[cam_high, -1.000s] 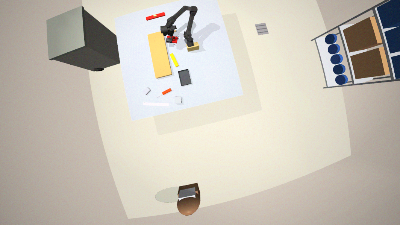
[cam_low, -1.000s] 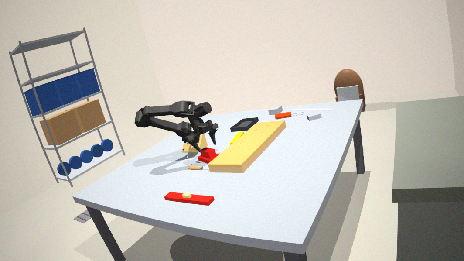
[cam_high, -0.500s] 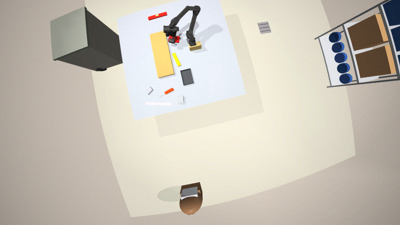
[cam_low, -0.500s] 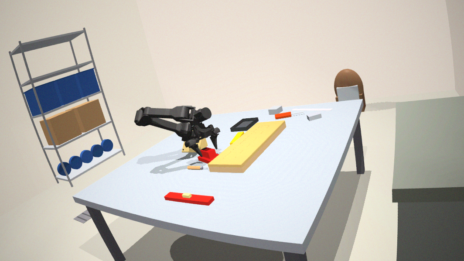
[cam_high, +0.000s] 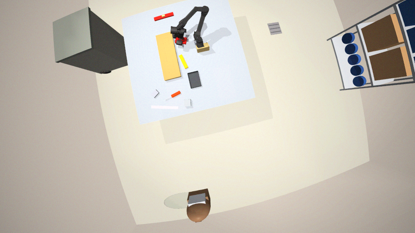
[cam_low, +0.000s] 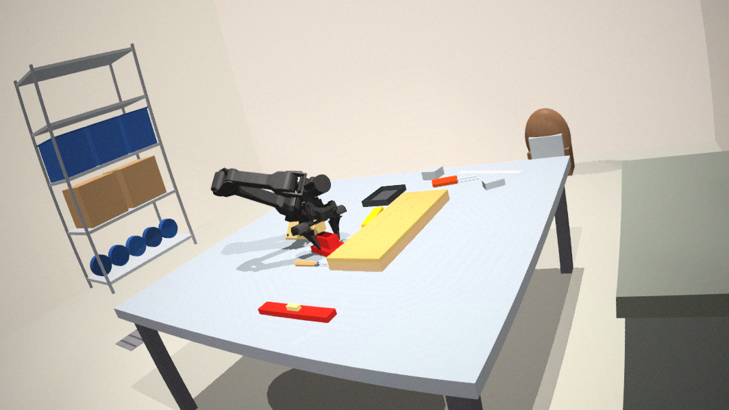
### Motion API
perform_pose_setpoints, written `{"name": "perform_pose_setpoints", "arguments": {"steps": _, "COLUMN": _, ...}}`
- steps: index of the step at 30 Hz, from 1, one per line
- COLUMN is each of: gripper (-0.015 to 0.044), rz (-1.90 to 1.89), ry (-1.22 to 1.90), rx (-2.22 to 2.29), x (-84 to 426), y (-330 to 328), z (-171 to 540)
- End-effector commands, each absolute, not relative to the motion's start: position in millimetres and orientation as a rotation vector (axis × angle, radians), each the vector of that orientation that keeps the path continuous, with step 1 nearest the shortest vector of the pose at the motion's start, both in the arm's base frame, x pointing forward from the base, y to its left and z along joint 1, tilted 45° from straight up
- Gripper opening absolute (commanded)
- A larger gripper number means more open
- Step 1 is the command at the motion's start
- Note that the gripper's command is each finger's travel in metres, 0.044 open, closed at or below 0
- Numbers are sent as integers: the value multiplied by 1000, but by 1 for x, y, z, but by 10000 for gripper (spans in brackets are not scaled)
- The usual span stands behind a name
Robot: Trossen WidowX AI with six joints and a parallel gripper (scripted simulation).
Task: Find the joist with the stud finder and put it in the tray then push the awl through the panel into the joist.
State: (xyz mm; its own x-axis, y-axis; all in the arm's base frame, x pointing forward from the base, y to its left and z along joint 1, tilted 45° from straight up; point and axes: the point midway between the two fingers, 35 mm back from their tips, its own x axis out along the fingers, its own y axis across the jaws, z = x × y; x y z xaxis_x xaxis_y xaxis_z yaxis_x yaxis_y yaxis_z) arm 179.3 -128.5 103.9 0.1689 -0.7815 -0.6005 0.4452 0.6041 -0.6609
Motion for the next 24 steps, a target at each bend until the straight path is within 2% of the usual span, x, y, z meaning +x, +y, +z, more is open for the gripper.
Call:
{"name": "perform_pose_setpoints", "arguments": {"steps": 1, "gripper": 315, "rz": -896, "ry": 1086, "rx": -370, "x": 180, "y": -129, "z": 104}}
{"name": "perform_pose_setpoints", "arguments": {"steps": 23, "gripper": 168, "rz": -896, "ry": 1086, "rx": -370, "x": 180, "y": -129, "z": 104}}
{"name": "perform_pose_setpoints", "arguments": {"steps": 24, "gripper": 142, "rz": -895, "ry": 1086, "rx": -370, "x": 180, "y": -128, "z": 104}}
